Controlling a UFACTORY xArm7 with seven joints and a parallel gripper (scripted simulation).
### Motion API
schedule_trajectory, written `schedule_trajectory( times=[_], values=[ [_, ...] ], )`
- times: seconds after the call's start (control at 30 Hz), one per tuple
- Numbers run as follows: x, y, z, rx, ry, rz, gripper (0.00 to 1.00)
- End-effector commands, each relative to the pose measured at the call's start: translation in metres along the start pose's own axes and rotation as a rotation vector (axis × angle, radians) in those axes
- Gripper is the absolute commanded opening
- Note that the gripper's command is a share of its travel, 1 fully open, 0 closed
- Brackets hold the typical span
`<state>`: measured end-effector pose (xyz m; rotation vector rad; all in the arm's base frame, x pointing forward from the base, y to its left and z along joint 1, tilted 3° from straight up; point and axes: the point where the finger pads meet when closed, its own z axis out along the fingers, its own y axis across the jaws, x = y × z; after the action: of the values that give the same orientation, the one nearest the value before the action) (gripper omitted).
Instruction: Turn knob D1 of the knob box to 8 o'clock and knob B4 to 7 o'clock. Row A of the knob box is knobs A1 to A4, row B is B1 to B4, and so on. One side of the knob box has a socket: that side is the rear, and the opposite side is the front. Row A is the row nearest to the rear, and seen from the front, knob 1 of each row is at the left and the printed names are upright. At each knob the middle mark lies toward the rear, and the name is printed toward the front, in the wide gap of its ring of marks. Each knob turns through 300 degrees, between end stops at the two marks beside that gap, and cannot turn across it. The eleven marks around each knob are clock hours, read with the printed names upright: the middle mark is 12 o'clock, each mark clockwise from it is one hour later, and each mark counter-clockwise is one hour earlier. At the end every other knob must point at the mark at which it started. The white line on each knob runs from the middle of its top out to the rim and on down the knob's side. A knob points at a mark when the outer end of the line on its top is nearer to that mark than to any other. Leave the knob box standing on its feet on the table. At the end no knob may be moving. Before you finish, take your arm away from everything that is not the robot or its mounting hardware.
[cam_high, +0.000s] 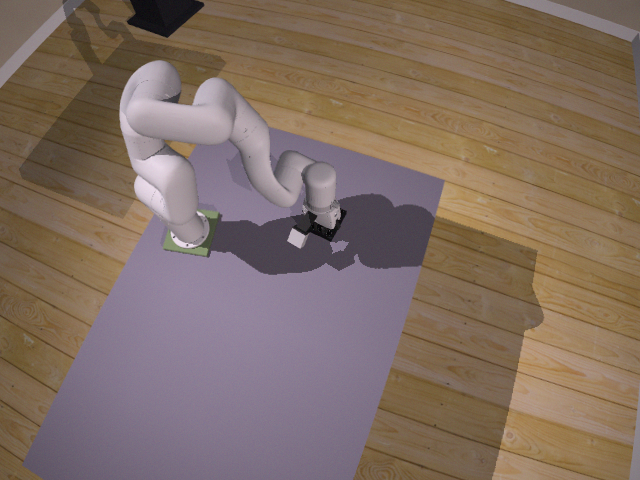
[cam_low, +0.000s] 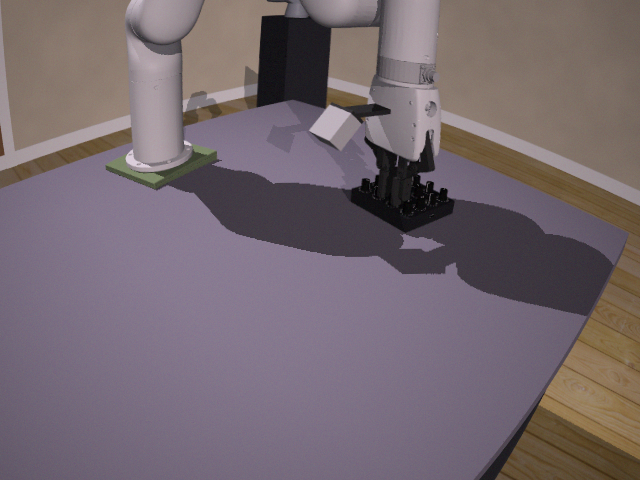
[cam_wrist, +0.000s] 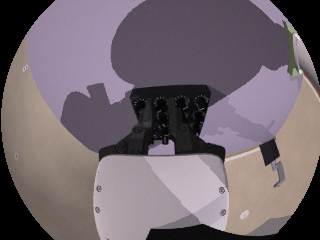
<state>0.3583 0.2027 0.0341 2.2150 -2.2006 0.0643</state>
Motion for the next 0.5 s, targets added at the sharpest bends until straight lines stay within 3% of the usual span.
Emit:
schedule_trajectory(
  times=[0.0,0.23,0.27,0.47],
  values=[
    [-0.0007,-0.0012,-0.001,0.003,-0.002,0.0,0.19],
    [-0.0007,-0.0012,-0.001,0.003,-0.002,0.0,0.19],
    [-0.0007,-0.0012,-0.001,0.003,-0.002,0.0,0.08],
    [-0.0007,-0.0012,-0.001,0.003,-0.002,0.0,0.08]
  ],
)
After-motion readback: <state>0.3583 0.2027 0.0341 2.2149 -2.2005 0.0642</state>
